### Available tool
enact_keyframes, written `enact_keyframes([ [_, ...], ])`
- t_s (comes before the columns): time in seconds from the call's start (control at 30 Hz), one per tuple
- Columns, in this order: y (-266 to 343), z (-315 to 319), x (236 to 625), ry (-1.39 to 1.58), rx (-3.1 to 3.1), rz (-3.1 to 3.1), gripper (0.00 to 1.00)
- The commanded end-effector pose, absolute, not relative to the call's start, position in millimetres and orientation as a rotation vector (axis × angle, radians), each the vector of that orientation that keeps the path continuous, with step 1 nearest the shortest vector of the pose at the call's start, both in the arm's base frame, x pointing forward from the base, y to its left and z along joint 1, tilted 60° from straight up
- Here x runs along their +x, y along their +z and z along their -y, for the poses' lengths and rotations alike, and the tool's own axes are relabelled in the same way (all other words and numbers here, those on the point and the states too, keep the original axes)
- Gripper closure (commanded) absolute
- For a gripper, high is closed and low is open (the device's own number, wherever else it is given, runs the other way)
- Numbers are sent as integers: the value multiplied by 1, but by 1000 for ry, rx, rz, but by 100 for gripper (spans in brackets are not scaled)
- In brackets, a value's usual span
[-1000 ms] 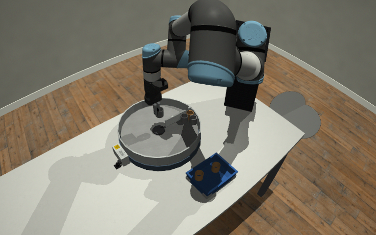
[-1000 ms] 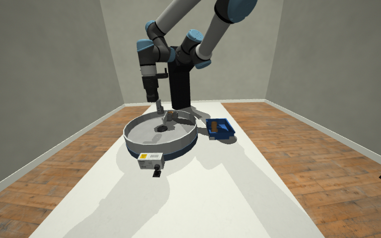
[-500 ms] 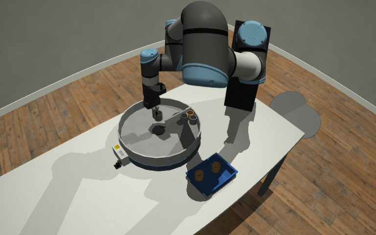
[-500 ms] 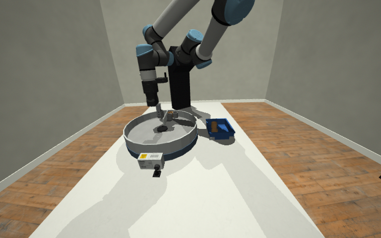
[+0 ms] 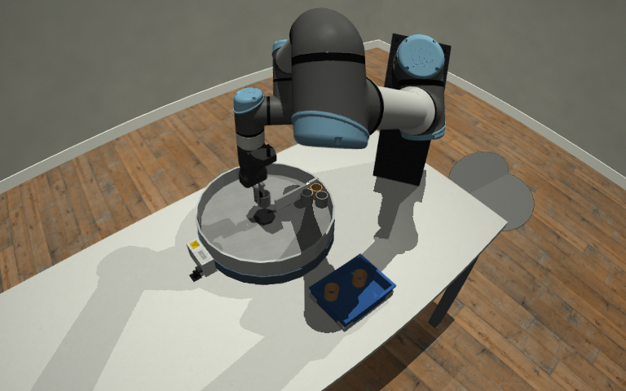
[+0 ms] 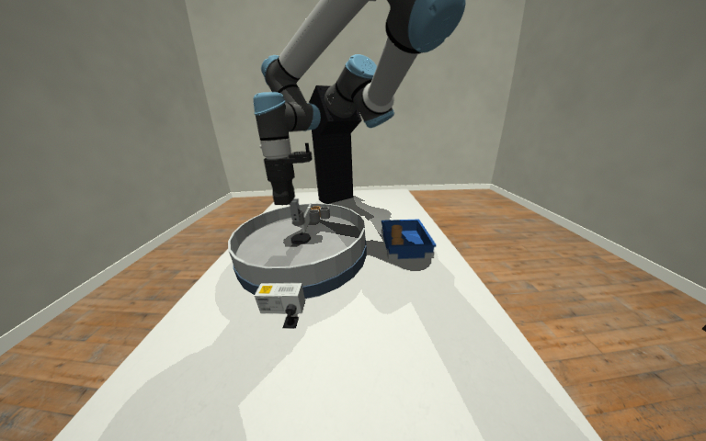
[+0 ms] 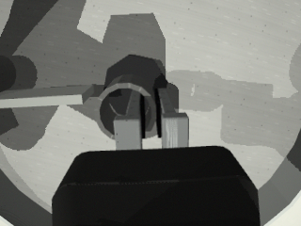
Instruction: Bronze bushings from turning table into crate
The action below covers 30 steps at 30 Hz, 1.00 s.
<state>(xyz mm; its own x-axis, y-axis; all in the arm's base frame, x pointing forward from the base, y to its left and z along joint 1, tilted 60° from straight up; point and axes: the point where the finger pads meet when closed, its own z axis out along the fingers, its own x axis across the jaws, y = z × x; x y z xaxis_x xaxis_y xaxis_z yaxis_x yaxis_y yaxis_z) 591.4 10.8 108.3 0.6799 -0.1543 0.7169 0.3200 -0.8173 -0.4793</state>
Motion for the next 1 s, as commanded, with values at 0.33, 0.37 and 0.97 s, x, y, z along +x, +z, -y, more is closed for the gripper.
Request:
enact_keyframes([
  [0.33, 100, -19, 603, -1057, -2302, 124, 100],
  [0.37, 97, -22, 607, -1055, -2302, 125, 100],
  [0.97, 85, -35, 623, -1053, -2302, 125, 100],
])
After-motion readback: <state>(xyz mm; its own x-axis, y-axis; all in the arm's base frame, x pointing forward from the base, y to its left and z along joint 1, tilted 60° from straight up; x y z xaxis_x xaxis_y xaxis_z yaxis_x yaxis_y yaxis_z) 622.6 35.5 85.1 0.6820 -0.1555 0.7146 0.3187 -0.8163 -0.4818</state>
